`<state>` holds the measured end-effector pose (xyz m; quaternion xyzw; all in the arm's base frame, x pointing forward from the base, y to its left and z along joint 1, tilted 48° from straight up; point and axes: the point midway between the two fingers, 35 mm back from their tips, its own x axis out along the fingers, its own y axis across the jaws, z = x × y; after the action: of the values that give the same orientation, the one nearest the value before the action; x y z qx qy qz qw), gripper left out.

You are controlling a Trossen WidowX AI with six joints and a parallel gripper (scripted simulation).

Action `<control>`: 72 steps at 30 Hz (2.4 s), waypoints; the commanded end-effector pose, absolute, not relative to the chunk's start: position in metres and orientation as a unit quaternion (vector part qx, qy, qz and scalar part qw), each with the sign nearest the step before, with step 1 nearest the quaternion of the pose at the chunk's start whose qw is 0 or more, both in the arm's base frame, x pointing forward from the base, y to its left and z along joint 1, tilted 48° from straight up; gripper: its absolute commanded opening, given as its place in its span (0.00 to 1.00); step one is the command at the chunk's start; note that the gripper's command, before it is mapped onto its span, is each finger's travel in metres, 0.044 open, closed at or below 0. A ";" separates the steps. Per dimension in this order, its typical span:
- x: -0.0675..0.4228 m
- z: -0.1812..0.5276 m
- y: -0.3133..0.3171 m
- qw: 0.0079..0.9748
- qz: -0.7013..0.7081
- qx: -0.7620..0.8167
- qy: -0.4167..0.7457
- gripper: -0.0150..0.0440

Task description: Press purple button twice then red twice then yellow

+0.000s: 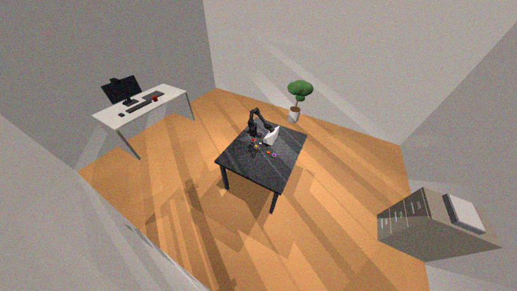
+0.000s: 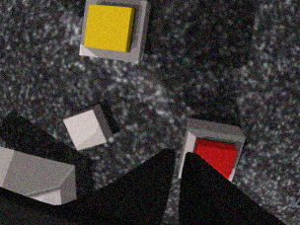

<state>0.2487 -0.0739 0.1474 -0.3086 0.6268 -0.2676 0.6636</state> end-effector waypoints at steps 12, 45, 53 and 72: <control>0.297 0.078 -0.061 0.667 -0.273 -0.303 0.623 0.29; 0.300 0.043 -0.103 0.667 -0.275 -0.304 0.622 0.29; 0.300 0.043 -0.103 0.667 -0.275 -0.304 0.622 0.29; 0.306 0.042 -0.043 0.660 -0.230 -0.321 0.639 0.51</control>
<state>0.3002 -0.0675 0.0556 -0.3107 0.6305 -0.2584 0.6628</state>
